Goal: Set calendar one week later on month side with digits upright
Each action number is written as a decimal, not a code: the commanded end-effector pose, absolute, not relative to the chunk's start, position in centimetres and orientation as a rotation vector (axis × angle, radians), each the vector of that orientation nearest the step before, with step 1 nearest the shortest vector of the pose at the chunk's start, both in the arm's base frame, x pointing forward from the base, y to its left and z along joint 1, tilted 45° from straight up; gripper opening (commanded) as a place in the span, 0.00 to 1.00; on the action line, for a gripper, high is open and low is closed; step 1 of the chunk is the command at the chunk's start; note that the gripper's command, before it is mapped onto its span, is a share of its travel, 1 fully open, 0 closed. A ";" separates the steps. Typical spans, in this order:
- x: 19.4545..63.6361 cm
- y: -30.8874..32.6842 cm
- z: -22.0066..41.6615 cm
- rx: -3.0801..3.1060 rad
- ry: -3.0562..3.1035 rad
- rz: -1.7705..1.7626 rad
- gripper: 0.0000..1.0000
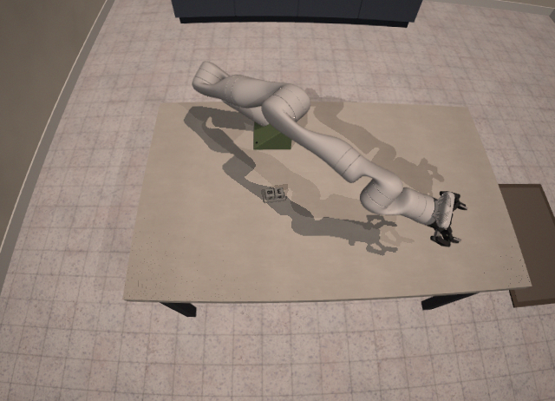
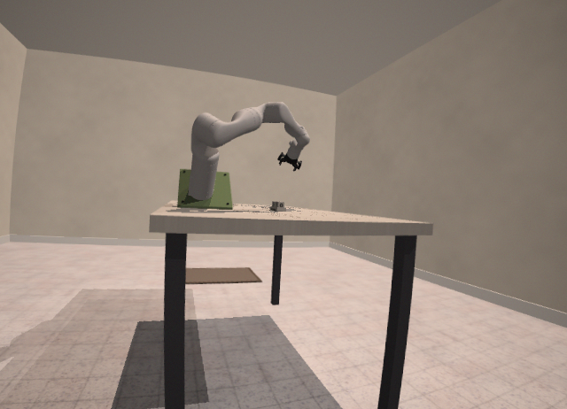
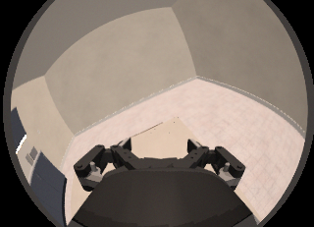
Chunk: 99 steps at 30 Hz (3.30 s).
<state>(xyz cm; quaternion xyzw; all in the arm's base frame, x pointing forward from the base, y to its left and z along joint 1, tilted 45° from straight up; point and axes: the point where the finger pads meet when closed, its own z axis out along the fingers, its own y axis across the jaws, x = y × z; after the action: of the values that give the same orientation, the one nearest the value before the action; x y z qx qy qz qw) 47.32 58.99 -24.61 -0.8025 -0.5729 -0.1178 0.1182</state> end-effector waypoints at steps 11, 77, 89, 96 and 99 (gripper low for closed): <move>43.6 48.2 -19.9 -2.350 -2.208 -0.107 1.00; 31.3 11.9 1.6 -2.160 -2.813 1.030 1.00; 31.4 11.3 1.0 -2.166 -2.814 1.026 0.46; 31.4 11.3 1.0 -2.166 -2.815 1.026 0.46; 31.4 11.3 1.0 -2.166 -2.815 1.026 0.46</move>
<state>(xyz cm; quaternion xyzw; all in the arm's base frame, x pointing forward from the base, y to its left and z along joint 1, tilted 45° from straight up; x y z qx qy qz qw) 31.43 11.28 1.28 -0.5652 -0.7305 0.2672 -0.2750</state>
